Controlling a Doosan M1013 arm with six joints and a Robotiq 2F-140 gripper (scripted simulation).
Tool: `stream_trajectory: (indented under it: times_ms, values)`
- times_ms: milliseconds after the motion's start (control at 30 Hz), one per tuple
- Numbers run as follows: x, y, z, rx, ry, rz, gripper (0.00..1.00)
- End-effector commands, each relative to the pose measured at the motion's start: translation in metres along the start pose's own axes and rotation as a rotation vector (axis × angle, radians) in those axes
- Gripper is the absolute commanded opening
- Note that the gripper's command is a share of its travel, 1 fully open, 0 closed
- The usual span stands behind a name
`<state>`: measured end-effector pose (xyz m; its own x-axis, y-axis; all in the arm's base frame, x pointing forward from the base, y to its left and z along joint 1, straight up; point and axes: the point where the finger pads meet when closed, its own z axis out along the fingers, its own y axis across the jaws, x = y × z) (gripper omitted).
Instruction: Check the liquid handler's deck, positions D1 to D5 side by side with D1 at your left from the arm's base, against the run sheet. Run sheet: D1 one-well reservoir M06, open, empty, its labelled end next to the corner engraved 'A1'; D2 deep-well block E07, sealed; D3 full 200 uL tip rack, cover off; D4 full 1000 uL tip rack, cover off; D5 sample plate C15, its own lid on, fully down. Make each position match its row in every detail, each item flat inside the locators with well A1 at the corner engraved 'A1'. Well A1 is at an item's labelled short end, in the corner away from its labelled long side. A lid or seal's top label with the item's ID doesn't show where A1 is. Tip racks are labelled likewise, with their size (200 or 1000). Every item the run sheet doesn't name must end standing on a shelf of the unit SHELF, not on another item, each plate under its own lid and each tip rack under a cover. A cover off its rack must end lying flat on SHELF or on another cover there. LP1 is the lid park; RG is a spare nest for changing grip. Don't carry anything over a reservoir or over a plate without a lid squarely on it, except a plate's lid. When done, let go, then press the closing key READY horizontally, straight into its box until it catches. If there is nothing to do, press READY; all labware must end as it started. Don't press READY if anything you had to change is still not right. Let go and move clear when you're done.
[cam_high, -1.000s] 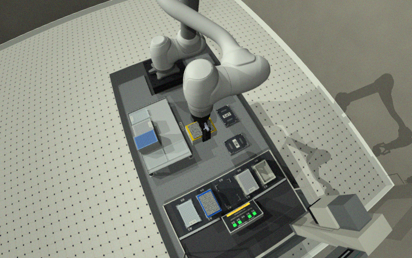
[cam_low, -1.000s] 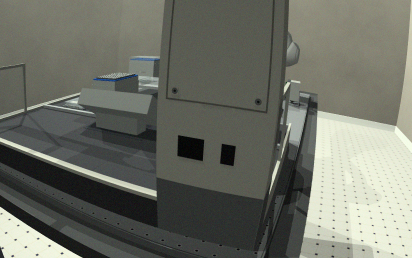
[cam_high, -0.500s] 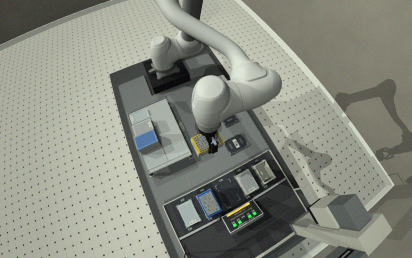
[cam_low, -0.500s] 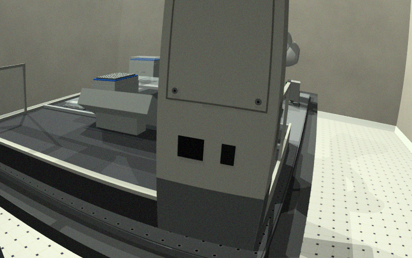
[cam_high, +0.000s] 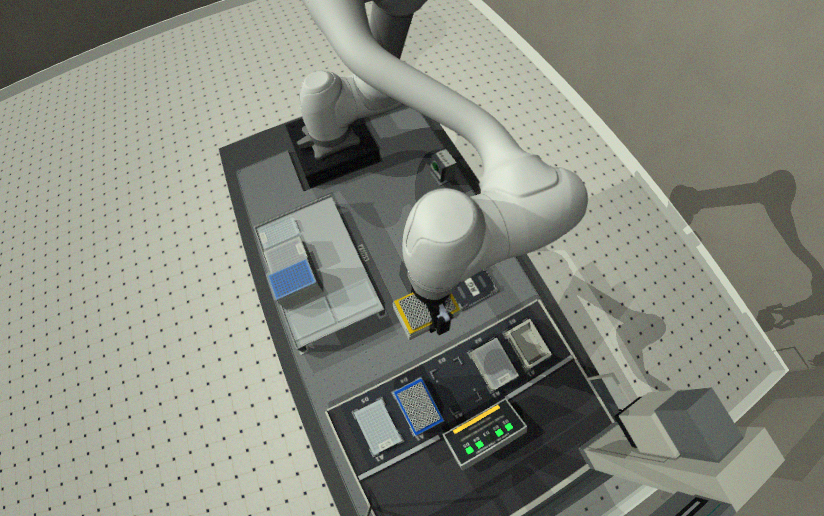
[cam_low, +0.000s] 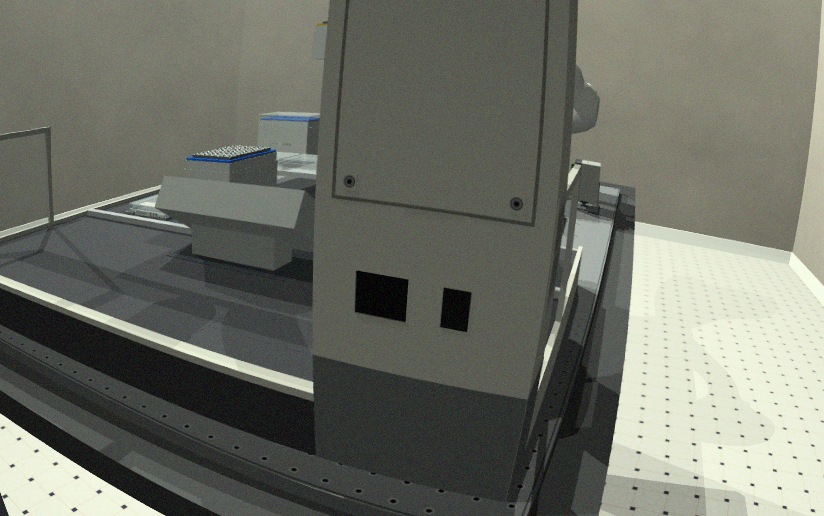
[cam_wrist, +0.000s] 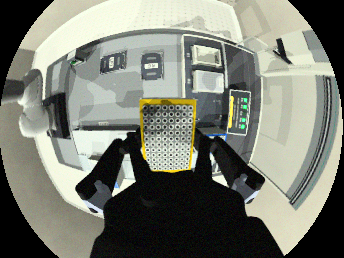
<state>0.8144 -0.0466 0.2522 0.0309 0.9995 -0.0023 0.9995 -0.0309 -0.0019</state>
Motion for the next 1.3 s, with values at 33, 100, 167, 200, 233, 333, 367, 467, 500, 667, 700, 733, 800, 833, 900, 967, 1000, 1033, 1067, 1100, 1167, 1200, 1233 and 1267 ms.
stream_trajectory:
  times_ms: [33, 100, 167, 200, 233, 333, 367, 467, 500, 667, 700, 733, 800, 833, 900, 967, 1000, 1033, 1067, 1100, 1167, 1200, 1233, 1267]
  values:
    - [-0.0001, 0.0186, -0.0013, -0.001, 0.000, 0.000, 0.10]
    - [-0.0002, 0.0200, -0.0013, -0.001, 0.000, 0.000, 0.10]
    - [-0.0002, 0.0200, -0.0013, -0.001, 0.000, 0.040, 0.10]
    - [-0.0002, 0.0200, -0.0013, -0.001, 0.000, 0.060, 0.10]
    - [-0.0002, 0.0200, -0.0013, -0.001, 0.000, 0.080, 0.10]
    - [-0.0002, 0.0200, -0.0013, -0.001, 0.000, 0.140, 0.10]
    - [-0.0002, 0.0200, -0.0013, -0.001, 0.000, 0.140, 0.10]
    - [-0.0002, 0.0200, -0.0013, -0.001, 0.000, 0.180, 0.10]
    - [-0.0002, 0.0200, -0.0013, -0.001, 0.001, 0.200, 0.10]
    - [-0.0002, 0.0200, -0.0013, -0.001, 0.001, 0.300, 0.10]
    - [-0.0002, 0.0200, -0.0013, -0.001, 0.001, 0.320, 0.10]
    - [-0.0002, 0.0200, -0.0013, -0.001, 0.001, 0.340, 0.10]
    - [-0.0002, 0.0200, -0.0013, -0.001, 0.001, 0.380, 0.10]
    - [-0.0002, 0.0200, -0.0013, -0.001, 0.001, 0.400, 0.10]
    - [-0.0002, 0.0200, -0.0013, -0.001, 0.001, 0.440, 0.10]
    - [-0.0002, 0.0200, -0.0013, -0.001, 0.001, 0.440, 0.10]
    - [-0.0002, 0.0200, -0.0013, -0.001, 0.001, 0.460, 0.10]
    - [-0.0002, 0.0200, -0.0013, -0.001, 0.001, 0.480, 0.10]
    - [-0.0002, 0.0200, -0.0013, -0.001, 0.001, 0.500, 0.10]
    - [-0.0002, 0.0200, -0.0013, -0.001, 0.001, 0.520, 0.10]
    - [-0.0002, 0.0200, -0.0013, -0.001, 0.001, 0.560, 0.10]
    - [-0.0002, 0.0200, -0.0013, -0.001, 0.001, 0.580, 0.10]
    - [-0.0002, 0.0200, -0.0013, -0.001, 0.001, 0.600, 0.10]
    - [-0.0002, 0.0200, -0.0013, -0.001, 0.001, 0.620, 0.10]
